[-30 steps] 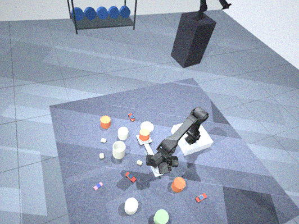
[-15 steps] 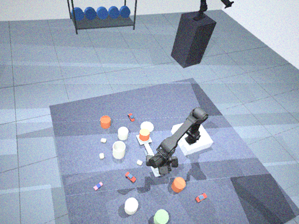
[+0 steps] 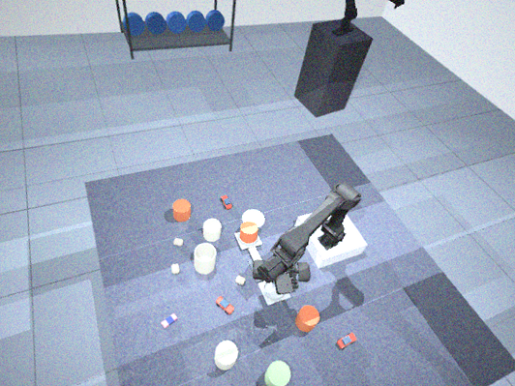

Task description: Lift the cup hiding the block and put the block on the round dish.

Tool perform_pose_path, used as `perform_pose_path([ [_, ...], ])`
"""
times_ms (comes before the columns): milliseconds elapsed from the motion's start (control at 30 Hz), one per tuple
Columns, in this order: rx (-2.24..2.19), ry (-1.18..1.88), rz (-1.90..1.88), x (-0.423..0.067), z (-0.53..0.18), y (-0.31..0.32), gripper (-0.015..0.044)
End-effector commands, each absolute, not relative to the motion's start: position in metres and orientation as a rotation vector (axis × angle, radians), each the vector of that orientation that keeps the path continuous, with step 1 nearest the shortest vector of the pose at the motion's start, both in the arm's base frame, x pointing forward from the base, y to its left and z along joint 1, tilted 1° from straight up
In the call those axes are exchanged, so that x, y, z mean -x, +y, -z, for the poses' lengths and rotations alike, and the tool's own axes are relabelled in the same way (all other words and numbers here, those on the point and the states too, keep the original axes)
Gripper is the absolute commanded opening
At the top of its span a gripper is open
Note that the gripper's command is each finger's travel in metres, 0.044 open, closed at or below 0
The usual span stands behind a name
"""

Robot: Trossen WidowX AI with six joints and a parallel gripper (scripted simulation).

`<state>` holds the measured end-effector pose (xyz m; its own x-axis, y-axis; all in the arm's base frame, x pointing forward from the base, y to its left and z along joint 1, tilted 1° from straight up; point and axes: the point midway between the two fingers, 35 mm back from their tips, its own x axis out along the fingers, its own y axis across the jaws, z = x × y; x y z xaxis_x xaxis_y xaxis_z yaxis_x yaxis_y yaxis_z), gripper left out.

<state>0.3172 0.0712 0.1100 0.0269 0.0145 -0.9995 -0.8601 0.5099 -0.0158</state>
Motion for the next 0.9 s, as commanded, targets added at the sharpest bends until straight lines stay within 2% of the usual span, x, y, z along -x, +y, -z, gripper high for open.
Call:
perform_pose_path([
  [0, 0.808, 1.375, -0.802, -0.315, -0.135, 0.071, 0.0],
  [267, 0.808, 1.374, -0.802, -0.314, -0.149, 0.067, 0.0],
  [867, 0.82, 1.358, -0.783, -0.329, -0.132, -0.006, 0.0],
])
